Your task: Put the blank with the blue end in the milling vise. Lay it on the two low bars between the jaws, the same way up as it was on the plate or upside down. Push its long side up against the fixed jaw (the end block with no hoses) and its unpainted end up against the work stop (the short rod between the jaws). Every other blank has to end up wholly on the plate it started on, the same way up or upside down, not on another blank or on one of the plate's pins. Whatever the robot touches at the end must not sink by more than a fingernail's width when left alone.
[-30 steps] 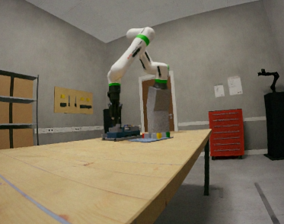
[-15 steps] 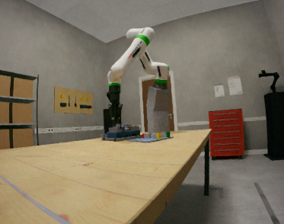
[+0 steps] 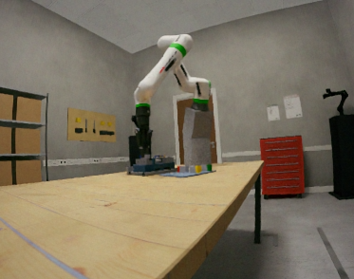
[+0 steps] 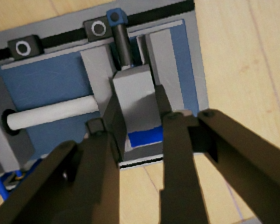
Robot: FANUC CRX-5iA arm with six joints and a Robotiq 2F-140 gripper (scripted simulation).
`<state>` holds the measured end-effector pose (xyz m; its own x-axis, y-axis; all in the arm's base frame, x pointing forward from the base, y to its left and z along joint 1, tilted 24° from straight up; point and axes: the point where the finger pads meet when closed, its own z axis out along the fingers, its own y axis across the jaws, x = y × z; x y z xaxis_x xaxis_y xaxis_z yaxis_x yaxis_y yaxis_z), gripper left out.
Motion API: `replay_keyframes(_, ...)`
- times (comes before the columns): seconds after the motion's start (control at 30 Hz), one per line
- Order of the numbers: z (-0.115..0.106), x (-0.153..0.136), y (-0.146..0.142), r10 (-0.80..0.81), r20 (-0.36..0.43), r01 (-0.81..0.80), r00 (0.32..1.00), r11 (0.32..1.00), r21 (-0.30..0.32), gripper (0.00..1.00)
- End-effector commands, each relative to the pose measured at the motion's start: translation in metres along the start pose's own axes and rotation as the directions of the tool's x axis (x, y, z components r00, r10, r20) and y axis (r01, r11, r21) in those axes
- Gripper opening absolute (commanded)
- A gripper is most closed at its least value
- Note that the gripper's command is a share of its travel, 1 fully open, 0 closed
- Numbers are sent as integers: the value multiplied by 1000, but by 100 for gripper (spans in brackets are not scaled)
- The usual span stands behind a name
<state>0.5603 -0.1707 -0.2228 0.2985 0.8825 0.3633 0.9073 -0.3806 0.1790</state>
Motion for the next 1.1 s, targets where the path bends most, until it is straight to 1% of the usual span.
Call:
replay_keyframes(0.0,-1,0,1,-1,1,1,1000,1000,-1,10)
replay_keyframes(1.07,-1,4,3,-1,1,1,1000,1000,-1,10)
